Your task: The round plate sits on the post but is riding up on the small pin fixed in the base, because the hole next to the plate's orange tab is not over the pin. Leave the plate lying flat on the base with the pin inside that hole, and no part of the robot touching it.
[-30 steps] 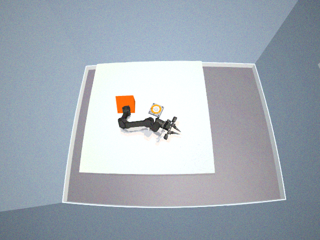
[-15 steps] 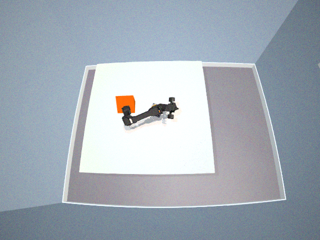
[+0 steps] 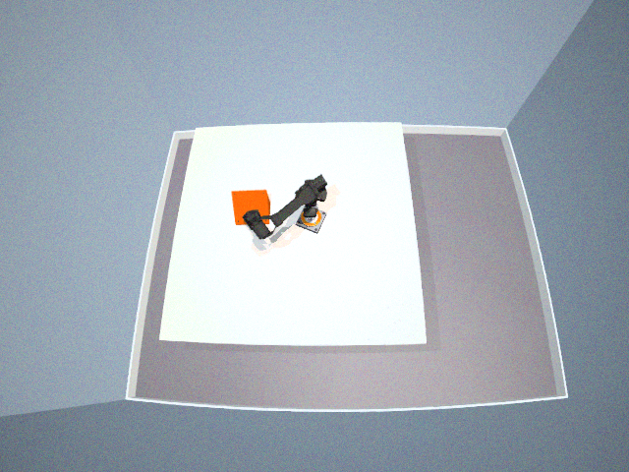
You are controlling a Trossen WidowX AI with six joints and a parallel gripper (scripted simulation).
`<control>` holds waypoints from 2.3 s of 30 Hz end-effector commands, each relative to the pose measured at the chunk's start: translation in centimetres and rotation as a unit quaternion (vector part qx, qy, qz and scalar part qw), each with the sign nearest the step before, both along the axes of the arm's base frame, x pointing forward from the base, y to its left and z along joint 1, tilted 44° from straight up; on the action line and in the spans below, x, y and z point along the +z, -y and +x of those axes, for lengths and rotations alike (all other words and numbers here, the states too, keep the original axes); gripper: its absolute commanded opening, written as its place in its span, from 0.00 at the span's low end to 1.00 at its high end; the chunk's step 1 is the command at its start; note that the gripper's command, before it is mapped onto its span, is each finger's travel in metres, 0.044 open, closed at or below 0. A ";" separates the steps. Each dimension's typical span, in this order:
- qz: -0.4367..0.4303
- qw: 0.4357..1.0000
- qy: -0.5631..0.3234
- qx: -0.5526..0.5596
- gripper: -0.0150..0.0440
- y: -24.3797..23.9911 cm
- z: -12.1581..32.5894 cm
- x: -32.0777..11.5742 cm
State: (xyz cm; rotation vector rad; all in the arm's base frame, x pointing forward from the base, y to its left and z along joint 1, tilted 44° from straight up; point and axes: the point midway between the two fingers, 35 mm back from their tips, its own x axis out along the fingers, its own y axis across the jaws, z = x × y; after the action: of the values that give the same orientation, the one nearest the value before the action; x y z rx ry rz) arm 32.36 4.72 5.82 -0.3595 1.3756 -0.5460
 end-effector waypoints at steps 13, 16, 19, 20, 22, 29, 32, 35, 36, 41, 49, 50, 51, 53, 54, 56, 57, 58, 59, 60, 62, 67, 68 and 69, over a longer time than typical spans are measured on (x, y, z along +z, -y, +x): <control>-0.081 0.993 -0.081 -0.040 0.25 2.0 -5.8 -1.4; -0.081 0.993 -0.081 -0.040 0.25 2.9 -5.9 -2.4; -0.082 0.993 -0.081 -0.040 0.25 3.9 -6.1 -3.3; -0.082 0.993 -0.081 -0.040 0.25 4.2 -6.2 -3.5; -0.082 0.993 -0.081 -0.040 0.25 4.4 -6.2 -3.7; -0.082 0.993 -0.081 -0.040 0.25 4.7 -6.4 -3.4; -0.082 0.992 -0.081 -0.040 0.25 5.0 -6.6 -3.1; -0.082 0.992 -0.081 -0.040 0.25 5.3 -6.8 -2.9; -0.082 0.992 -0.081 -0.040 0.25 5.4 -6.9 -2.8; -0.083 0.992 -0.081 -0.040 0.25 5.8 -7.0 -2.4; -0.083 0.992 -0.081 -0.040 0.25 6.5 -7.2 -1.8; -0.083 0.992 -0.081 -0.040 0.25 6.6 -7.2 -1.7; -0.083 0.992 -0.081 -0.040 0.25 6.7 -7.2 -1.6; -0.083 0.992 -0.081 -0.040 0.25 6.9 -7.2 -1.4; -0.083 0.992 -0.081 -0.040 0.25 7.0 -7.2 -1.3; -0.083 0.992 -0.081 -0.040 0.25 7.2 -7.1 -1.1; -0.083 0.992 -0.081 -0.040 0.25 7.3 -7.1 -1.0; -0.083 0.992 -0.081 -0.040 0.25 7.4 -7.1 -0.9; -0.083 0.992 -0.081 -0.040 0.25 7.5 -7.0 -0.7; -0.083 0.992 -0.081 -0.040 0.25 7.6 -7.0 -0.6; -0.083 0.992 -0.081 -0.040 0.25 7.8 -6.9 -0.4; -0.083 0.992 -0.081 -0.040 0.25 8.2 -6.6 0.1; -0.083 0.992 -0.081 -0.040 0.25 8.4 -6.5 0.2; -0.083 0.992 -0.081 -0.040 0.25 8.5 -6.4 0.4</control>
State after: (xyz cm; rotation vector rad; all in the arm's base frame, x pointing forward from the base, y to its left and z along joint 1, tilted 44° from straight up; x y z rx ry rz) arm 25.60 -3.32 5.64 -0.4891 1.5164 -0.7107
